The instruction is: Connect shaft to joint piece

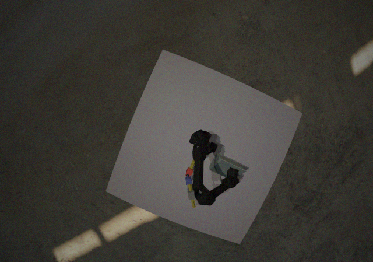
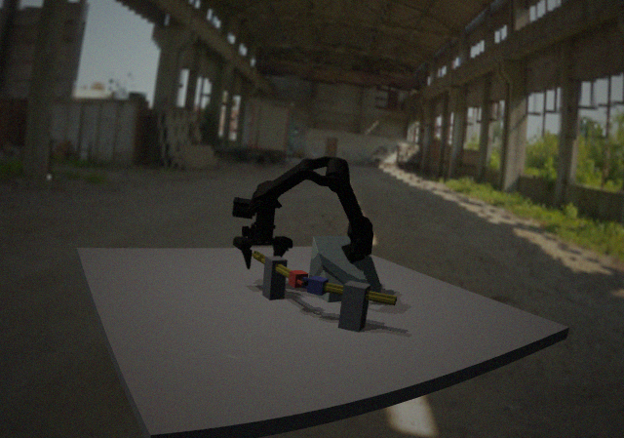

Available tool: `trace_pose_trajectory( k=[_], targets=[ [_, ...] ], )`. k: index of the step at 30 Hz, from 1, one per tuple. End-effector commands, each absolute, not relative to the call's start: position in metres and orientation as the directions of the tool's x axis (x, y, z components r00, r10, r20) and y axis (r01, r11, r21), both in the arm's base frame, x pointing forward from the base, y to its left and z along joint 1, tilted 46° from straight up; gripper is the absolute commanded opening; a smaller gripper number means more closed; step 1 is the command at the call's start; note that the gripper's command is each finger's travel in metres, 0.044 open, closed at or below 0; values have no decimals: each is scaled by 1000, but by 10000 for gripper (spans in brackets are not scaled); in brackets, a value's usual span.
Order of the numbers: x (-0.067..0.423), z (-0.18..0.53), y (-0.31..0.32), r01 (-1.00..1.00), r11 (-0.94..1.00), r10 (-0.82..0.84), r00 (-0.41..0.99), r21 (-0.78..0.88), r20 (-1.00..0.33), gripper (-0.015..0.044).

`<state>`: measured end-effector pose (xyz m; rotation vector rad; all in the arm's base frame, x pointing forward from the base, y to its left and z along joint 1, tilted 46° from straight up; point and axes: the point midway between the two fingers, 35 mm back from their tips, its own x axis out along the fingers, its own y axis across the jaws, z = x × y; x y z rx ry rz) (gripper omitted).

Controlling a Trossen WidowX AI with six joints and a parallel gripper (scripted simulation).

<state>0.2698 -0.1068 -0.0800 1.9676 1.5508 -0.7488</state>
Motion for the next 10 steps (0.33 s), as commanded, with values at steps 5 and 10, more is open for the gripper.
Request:
trace_pose_trajectory(
  k=[5, 10],
  targets=[
    [269, -79, -108, 976, -208, 689, 190, 61, -700, 440],
    [264, -60, -127, 976, -210, 691, 191, 60, -697, 440]
  ],
)
